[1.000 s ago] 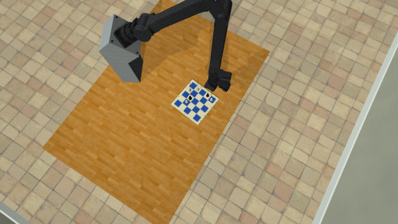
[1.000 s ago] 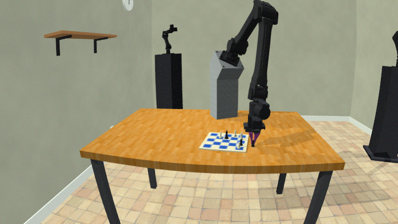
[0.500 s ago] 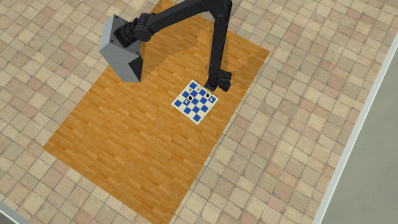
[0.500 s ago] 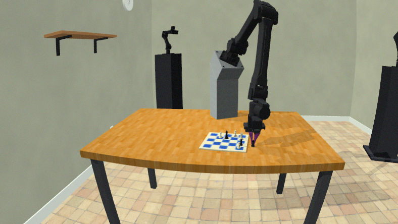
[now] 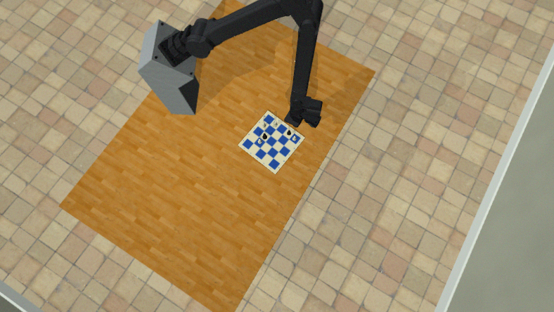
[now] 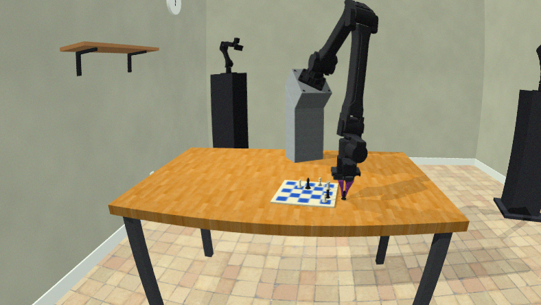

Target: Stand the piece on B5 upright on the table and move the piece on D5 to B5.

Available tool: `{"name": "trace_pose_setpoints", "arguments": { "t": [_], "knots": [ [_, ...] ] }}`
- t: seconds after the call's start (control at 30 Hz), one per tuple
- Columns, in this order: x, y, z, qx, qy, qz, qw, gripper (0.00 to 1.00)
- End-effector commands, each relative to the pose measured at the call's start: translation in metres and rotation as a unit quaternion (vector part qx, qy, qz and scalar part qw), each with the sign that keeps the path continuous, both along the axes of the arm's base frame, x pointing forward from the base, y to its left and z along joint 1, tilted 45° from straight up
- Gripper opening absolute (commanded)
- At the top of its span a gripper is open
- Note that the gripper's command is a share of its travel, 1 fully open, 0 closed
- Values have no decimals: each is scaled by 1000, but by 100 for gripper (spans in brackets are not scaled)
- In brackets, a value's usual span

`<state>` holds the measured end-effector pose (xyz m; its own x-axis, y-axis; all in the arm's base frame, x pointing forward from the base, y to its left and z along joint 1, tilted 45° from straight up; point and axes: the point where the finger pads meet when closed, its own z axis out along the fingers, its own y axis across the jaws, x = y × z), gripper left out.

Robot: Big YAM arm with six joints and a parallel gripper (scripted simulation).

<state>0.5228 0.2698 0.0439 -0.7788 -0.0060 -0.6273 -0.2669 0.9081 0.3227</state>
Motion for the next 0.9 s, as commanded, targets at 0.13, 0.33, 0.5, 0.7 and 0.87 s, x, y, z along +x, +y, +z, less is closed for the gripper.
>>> {"name": "trace_pose_setpoints", "arguments": {
  "t": [0.13, 0.33, 0.5, 0.7, 0.87],
  "knots": [
    [2, 6, 13, -1, -13, 8, 1000, 0],
    [2, 6, 12, -1, -13, 8, 1000, 0],
    [3, 6, 8, -2, -11, 8, 1000, 0],
    [4, 7, 0, -3, -8, 8, 1000, 0],
    [5, 7, 0, -2, -10, 8, 1000, 0]
  ]
}}
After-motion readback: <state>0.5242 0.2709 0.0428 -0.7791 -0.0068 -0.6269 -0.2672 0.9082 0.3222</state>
